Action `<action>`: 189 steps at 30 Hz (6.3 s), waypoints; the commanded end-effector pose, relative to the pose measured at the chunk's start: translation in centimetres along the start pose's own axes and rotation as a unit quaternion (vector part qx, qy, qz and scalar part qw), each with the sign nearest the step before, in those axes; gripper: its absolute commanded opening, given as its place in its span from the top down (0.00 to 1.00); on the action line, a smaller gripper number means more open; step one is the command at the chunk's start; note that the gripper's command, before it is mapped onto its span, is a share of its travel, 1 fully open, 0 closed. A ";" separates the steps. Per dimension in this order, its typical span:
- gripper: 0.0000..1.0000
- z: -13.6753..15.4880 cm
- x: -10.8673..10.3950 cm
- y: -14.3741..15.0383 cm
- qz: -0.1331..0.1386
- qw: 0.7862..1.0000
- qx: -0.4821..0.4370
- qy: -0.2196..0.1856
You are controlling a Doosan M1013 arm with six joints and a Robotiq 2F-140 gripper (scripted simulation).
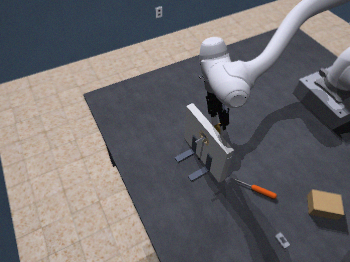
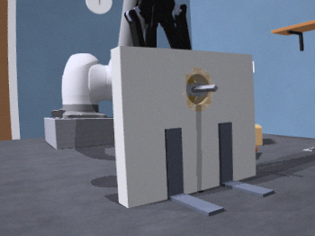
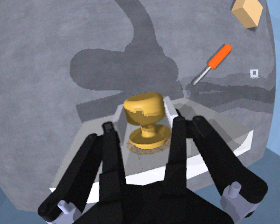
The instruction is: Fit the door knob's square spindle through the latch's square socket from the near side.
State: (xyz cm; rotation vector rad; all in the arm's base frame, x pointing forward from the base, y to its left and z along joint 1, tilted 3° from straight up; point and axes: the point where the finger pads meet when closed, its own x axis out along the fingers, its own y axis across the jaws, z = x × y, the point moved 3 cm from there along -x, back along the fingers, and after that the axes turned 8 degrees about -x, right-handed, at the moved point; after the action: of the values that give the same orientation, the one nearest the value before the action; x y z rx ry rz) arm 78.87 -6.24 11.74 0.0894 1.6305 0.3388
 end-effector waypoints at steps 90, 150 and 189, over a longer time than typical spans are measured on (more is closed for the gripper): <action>0.58 0.7 0.0 -0.1 -0.001 1.000 -0.001 0.003; 0.58 1.0 0.0 -0.2 -0.001 1.000 -0.001 0.003; 0.43 1.1 0.0 -0.2 -0.001 1.000 -0.001 0.003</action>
State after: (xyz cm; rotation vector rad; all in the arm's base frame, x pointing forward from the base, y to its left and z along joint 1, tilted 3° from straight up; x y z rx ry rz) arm 79.79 -6.22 11.74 0.0895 1.6310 0.3391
